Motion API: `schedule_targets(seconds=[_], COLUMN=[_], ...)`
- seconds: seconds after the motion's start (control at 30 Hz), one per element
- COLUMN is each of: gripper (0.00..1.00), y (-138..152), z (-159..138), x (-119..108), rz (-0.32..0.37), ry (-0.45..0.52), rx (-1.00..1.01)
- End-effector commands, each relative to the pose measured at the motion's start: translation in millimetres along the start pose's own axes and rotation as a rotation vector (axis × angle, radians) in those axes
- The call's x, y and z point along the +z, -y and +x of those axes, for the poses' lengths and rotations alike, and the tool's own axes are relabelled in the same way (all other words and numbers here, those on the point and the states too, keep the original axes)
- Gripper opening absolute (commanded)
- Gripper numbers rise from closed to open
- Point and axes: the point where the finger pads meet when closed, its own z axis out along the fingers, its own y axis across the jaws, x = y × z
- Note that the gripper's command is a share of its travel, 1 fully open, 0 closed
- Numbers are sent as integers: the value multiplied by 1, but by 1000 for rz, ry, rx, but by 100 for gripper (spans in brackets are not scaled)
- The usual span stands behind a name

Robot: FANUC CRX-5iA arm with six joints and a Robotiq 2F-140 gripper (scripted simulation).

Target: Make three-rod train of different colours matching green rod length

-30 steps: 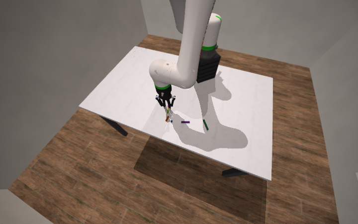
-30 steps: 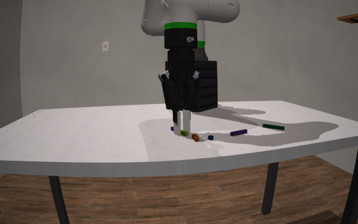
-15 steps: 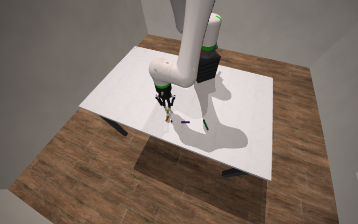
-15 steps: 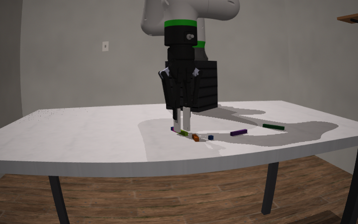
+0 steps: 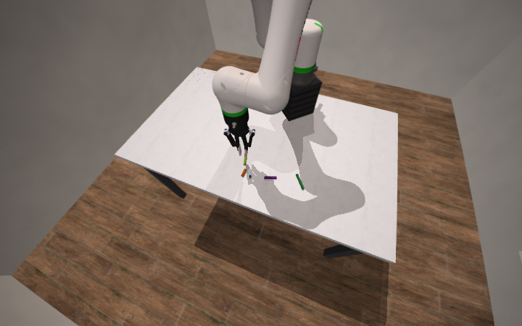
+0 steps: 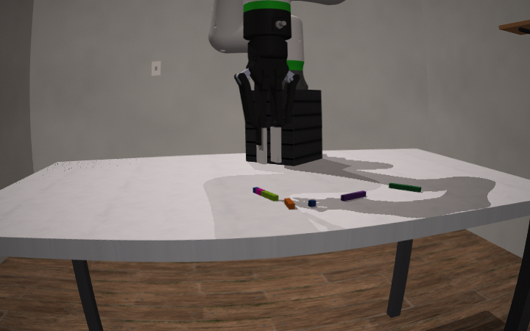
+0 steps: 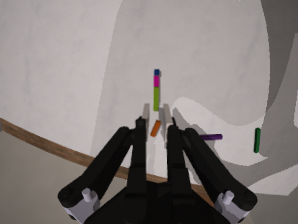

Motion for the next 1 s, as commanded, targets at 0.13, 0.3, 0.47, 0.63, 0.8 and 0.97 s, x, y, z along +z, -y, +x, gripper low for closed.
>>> schedule_targets(seconds=[0.13,0.3,0.47,0.63,0.8,0.97], gripper=[15,15,100,100,100,100], y=[0,0,0,0,0,0], z=[0,0,0,0,0,0], x=[-22,-23,-23,-23,-23,-23], rz=[0,0,0,0,0,0], ry=[0,0,0,0,0,0], rx=[0,0,0,0,0,0])
